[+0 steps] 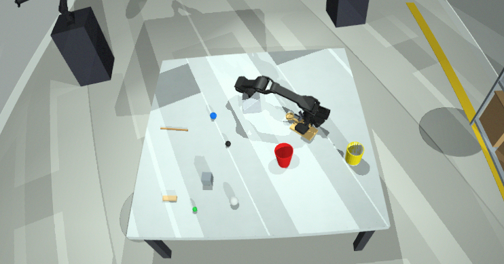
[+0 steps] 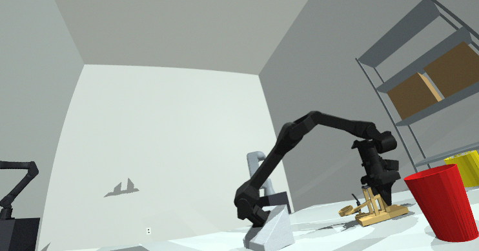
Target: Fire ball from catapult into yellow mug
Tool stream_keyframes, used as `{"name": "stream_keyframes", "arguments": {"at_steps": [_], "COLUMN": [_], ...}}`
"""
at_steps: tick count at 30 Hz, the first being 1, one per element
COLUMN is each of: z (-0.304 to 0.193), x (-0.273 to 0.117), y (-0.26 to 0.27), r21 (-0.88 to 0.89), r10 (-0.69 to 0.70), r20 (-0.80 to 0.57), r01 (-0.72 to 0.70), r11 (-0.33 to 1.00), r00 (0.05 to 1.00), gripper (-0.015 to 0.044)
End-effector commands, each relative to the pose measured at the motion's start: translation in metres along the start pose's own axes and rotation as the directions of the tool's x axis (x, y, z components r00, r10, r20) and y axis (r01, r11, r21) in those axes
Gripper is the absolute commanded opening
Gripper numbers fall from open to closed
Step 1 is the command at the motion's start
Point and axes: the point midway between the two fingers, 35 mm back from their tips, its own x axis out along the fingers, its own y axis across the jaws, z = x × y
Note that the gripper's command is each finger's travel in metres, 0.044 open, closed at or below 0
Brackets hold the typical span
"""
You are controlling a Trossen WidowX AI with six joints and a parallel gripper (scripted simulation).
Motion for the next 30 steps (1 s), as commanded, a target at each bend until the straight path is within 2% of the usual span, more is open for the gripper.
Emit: {"name": "stream_keyframes", "arguments": {"at_steps": [1, 10, 13, 20, 22, 23, 30], "z": [0.001, 0.001, 0.003, 0.000, -0.001, 0.003, -0.002], "x": [-0.001, -0.001, -0.019, -0.099, -0.101, -0.087, -0.094], "y": [0.000, 0.000, 0.000, 0.001, 0.001, 0.000, 0.002], "r21": [0.002, 0.002, 0.002, -0.001, -0.001, -0.002, -0.006], "r10": [0.001, 0.001, 0.002, 0.003, 0.003, -0.001, -0.002], "r20": [0.003, 0.003, 0.004, 0.003, 0.003, 0.012, 0.011], "r01": [-0.001, -0.001, -0.002, -0.003, -0.003, 0.001, 0.002], "r11": [1.000, 1.000, 1.000, 1.000, 1.000, 1.000, 1.000], "r00": [1.000, 1.000, 1.000, 1.000, 1.000, 1.000, 1.000], "gripper": [0.0131, 0.0368, 0.0440, 0.0440, 0.0440, 0.0440, 0.0440]}}
